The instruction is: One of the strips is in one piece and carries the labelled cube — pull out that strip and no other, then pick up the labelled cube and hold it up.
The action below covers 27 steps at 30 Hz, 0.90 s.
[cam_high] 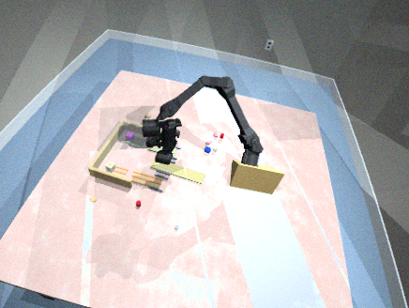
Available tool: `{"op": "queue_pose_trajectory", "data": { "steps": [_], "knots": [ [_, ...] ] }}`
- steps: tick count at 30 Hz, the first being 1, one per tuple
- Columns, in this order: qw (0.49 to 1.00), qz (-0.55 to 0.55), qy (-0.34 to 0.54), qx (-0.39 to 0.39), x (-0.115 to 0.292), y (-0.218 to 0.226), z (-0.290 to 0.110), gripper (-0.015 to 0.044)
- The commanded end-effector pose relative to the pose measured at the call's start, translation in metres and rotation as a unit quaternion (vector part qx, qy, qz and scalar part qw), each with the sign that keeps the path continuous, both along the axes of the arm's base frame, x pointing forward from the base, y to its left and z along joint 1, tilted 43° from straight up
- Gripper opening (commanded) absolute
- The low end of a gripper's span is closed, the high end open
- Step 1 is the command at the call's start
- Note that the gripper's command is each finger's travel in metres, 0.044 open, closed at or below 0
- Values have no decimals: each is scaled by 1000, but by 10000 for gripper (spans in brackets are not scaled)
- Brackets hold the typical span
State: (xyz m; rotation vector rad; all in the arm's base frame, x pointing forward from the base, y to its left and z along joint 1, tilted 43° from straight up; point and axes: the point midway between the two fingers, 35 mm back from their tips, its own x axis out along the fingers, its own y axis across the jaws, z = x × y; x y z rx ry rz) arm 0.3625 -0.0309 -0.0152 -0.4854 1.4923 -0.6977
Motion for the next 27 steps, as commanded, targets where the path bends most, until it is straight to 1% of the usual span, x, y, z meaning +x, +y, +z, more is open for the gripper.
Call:
{"op": "queue_pose_trajectory", "data": {
  "steps": [1,5,17,22,27],
  "knots": [
    [1000,-2,-2,2,-9,4,5,0],
    [1000,-2,-2,2,-14,4,5,0],
    [1000,-2,0,2,-57,7,5,0],
    [1000,-2,0,2,-59,10,7,0],
    [1000,-2,0,3,-58,29,28,0]
  ]
}}
